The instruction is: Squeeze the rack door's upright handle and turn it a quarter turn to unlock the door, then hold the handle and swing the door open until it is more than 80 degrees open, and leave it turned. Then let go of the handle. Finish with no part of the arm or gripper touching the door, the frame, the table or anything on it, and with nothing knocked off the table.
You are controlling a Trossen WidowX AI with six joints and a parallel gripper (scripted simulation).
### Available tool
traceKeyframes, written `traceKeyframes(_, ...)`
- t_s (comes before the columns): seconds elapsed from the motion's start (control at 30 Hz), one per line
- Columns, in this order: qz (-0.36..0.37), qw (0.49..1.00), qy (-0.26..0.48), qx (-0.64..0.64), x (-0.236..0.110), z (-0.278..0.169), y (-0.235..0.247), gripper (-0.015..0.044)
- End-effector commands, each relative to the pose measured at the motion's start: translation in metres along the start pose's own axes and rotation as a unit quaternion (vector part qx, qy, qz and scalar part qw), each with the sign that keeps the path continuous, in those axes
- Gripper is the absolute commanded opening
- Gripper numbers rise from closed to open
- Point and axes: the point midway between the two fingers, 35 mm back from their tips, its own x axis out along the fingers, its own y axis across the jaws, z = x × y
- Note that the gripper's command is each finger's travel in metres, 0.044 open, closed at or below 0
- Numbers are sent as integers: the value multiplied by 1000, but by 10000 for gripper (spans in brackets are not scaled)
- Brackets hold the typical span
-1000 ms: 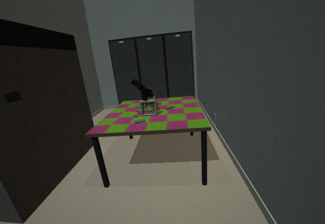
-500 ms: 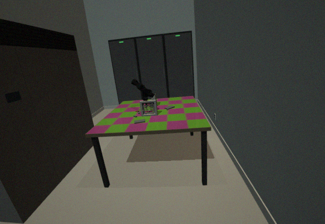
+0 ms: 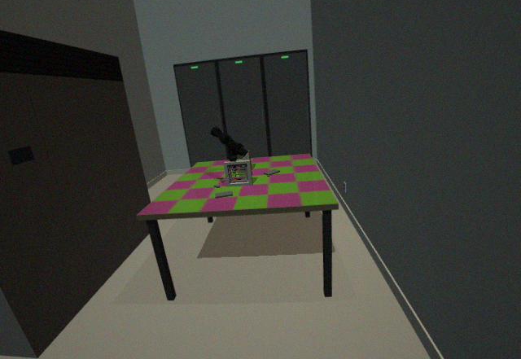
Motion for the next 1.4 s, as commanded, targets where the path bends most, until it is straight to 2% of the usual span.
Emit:
traceKeyframes(0.0, 0, 1000, 1, -2, 0, 0, 0, 98)
traceKeyframes(0.37, 0, 1000, 1, -2, 0, 0, 0, 26)
traceKeyframes(0.53, 0, 1000, 1, 12, 0, 0, 1, 26)
traceKeyframes(1.37, 1, 969, 0, 246, 0, 17, 19, 26)
